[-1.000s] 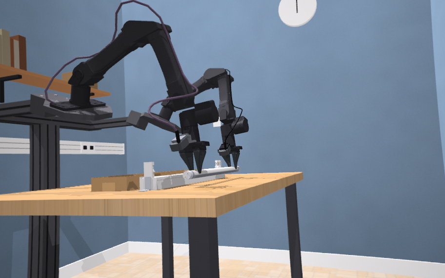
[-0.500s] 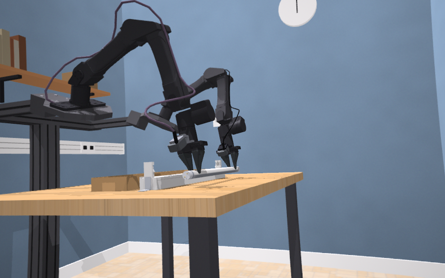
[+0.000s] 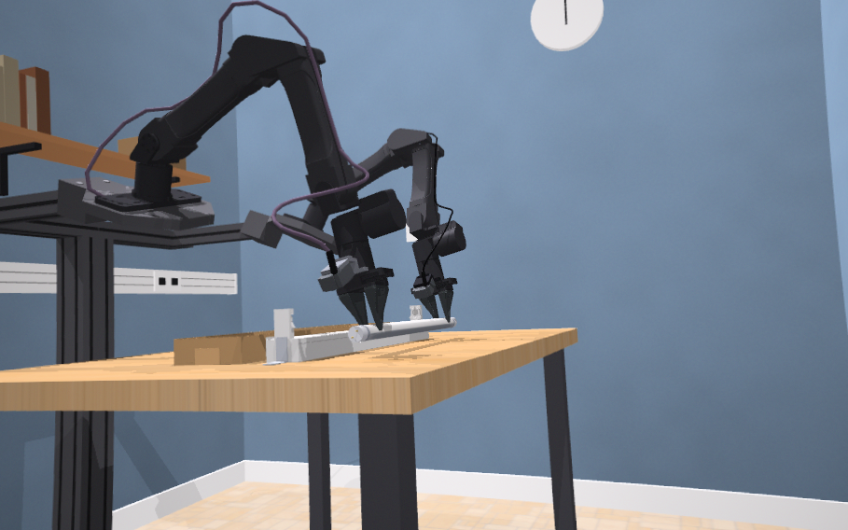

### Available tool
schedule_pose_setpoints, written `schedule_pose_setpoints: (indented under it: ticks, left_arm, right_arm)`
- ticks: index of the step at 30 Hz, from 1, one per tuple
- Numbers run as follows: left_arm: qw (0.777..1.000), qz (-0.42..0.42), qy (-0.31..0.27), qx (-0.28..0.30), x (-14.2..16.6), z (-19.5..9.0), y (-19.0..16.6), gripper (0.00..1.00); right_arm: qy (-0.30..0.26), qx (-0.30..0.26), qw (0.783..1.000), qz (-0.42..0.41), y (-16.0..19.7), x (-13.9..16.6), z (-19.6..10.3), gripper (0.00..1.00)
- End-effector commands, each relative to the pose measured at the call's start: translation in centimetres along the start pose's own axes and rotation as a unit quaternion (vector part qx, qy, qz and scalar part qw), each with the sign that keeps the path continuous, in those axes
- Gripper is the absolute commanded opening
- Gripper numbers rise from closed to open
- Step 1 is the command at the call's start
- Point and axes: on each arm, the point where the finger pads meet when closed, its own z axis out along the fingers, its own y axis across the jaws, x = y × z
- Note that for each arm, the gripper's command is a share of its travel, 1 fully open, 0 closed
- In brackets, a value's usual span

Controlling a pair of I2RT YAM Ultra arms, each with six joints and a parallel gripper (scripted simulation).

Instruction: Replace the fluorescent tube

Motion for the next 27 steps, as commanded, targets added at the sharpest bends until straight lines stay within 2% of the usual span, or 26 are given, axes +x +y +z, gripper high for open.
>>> schedule_pose_setpoints:
  ticks: [1, 3, 17, 19, 21, 22, 27]
  left_arm:
    - [1.0, 0.011, -0.001, -0.016, -0.4, -0.7, 0.7, 0.11]
    - [1.0, 0.013, 0.0, -0.012, -0.4, -0.8, 0.3, 0.11]
    - [0.999, 0.01, -0.003, -0.035, -0.7, -1.1, 1.3, 0.11]
    - [1.0, 0.015, -0.001, -0.023, -0.6, -0.6, -0.1, 0.11]
    - [1.0, 0.018, 0.001, -0.017, -0.6, -0.4, -0.5, 0.11]
    - [1.0, 0.015, 0.0, -0.026, -0.7, -0.4, 0.0, 0.11]
    - [0.999, 0.013, -0.001, -0.037, -0.7, -0.5, 0.3, 0.11]
  right_arm:
    - [-0.01, -0.042, 0.999, 0.005, 3.0, -0.8, -1.3, 0.11]
    - [-0.008, -0.026, 1.0, 0.002, 1.3, -0.7, -1.1, 0.11]
    - [-0.011, -0.049, 0.999, 0.007, 2.5, -1.0, -1.2, 0.11]
    - [-0.009, -0.037, 0.999, 0.004, 1.2, -0.9, -1.0, 0.11]
    - [-0.01, -0.046, 0.999, 0.007, 2.0, -1.0, -0.9, 0.11]
    - [-0.009, -0.04, 0.999, 0.003, 1.2, -0.7, -0.9, 0.11]
    - [-0.008, -0.054, 0.998, 0.006, 1.8, -0.9, -1.0, 0.11]
